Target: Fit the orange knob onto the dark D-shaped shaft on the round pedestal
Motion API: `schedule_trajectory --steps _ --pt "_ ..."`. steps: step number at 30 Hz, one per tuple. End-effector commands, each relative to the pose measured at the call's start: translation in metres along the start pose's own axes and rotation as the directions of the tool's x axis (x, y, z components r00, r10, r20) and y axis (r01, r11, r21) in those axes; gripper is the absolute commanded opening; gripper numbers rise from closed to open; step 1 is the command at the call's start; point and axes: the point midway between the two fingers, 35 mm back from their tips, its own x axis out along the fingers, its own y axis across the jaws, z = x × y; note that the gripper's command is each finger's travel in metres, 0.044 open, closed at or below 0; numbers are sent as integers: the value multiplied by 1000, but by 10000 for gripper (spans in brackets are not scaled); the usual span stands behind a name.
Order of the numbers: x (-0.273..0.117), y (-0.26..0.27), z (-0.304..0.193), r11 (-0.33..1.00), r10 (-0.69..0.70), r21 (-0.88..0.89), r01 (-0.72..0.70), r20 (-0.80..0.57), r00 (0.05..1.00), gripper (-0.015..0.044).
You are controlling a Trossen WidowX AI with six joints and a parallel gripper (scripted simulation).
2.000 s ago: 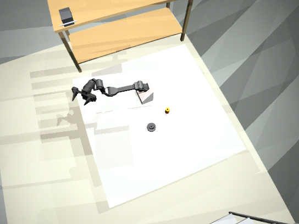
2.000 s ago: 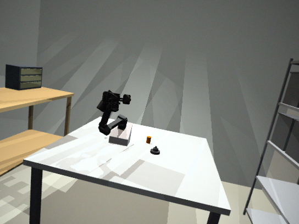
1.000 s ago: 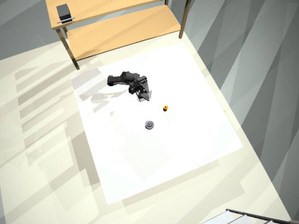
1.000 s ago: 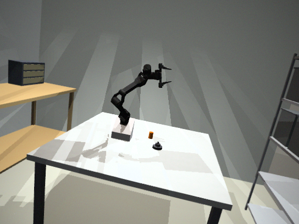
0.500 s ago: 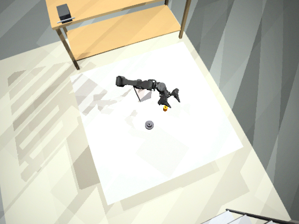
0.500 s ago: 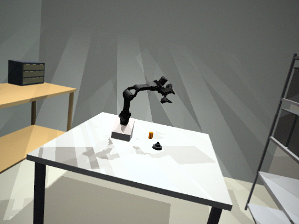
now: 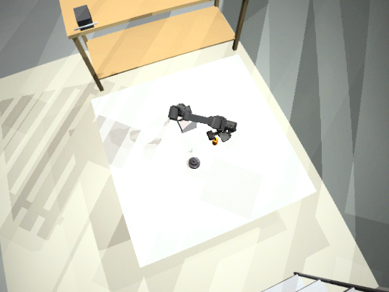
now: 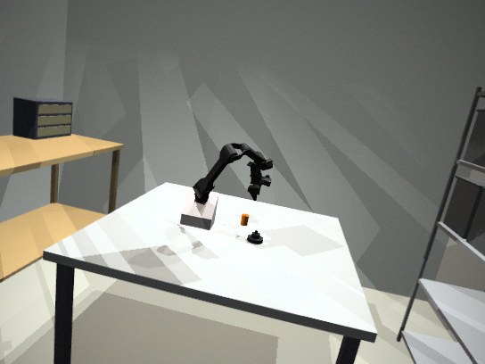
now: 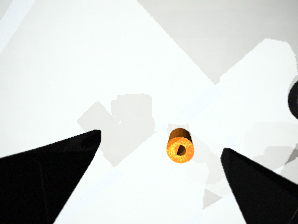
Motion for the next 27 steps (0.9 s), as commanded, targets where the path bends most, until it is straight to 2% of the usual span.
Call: schedule_trajectory --steps 1,6,11,27 --pt "29 -17 -36 988 -135 -95 121 -153 979 440" --pt "35 -21 -44 982 -165 -118 145 -183 969 440" --pt "67 -27 -49 982 -166 -118 146 -183 969 440" --pt "91 -32 -54 982 -166 -118 146 -182 969 440"
